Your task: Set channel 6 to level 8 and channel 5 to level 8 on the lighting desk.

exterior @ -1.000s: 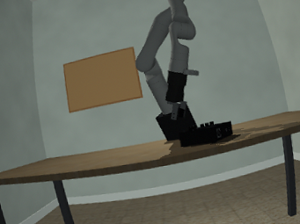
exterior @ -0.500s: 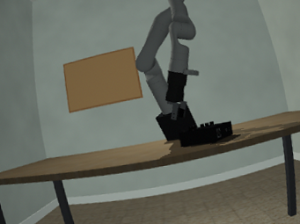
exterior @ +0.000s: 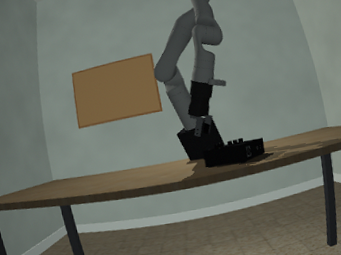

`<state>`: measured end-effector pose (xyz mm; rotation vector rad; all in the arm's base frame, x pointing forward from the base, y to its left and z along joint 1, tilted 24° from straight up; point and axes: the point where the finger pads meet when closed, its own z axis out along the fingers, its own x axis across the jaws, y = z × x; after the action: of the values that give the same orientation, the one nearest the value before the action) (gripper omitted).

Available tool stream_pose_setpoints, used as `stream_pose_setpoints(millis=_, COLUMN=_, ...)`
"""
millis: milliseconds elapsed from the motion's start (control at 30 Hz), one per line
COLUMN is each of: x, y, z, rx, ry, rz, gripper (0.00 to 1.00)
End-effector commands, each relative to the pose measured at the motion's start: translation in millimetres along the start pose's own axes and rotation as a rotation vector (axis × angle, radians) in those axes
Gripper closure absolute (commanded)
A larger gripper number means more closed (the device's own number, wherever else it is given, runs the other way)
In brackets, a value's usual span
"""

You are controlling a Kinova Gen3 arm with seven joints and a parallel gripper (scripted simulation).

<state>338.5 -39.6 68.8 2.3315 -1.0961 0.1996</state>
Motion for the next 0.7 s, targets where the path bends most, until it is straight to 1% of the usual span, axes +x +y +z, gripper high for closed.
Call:
stream_pose_setpoints(millis=0, x=-3.0, y=1.6, z=0.2, rx=-0.004, ry=-0.007, rz=0.014, gripper=0.00)
stream_pose_setpoints(millis=467, x=-3.7, y=0.6, z=-0.4, rx=-0.002, ry=-0.007, rz=-0.011, gripper=0.00)
stream_pose_setpoints(millis=667, x=-5.9, y=-2.3, z=-2.2, rx=0.007, ry=-0.008, rz=-0.089, gripper=0.00)
